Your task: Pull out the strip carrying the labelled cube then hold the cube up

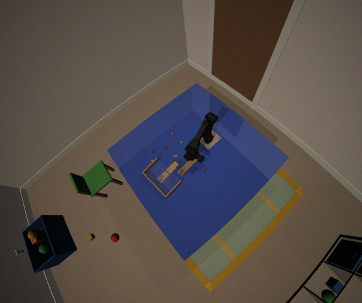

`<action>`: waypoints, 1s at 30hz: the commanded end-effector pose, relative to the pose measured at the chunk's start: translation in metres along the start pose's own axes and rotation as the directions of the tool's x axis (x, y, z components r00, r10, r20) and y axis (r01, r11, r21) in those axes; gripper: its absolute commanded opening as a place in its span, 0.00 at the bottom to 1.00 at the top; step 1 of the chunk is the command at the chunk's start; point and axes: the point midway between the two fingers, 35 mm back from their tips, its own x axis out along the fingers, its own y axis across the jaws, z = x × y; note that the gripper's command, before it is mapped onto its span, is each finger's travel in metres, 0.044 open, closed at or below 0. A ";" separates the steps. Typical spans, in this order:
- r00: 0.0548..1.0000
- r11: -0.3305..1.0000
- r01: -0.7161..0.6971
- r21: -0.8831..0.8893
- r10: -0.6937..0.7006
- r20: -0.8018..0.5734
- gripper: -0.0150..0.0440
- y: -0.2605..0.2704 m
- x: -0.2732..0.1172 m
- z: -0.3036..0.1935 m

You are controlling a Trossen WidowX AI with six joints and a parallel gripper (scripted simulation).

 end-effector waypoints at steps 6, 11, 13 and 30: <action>1.000 1.000 0.002 -0.031 -0.001 0.007 0.79 0.000 -0.004 0.031; 1.000 1.000 0.002 -0.031 -0.001 0.009 1.00 0.001 -0.005 0.045; 1.000 1.000 0.002 -0.031 -0.001 0.009 1.00 0.001 -0.006 0.050; 1.000 1.000 0.002 -0.031 -0.001 0.013 1.00 0.002 -0.012 0.099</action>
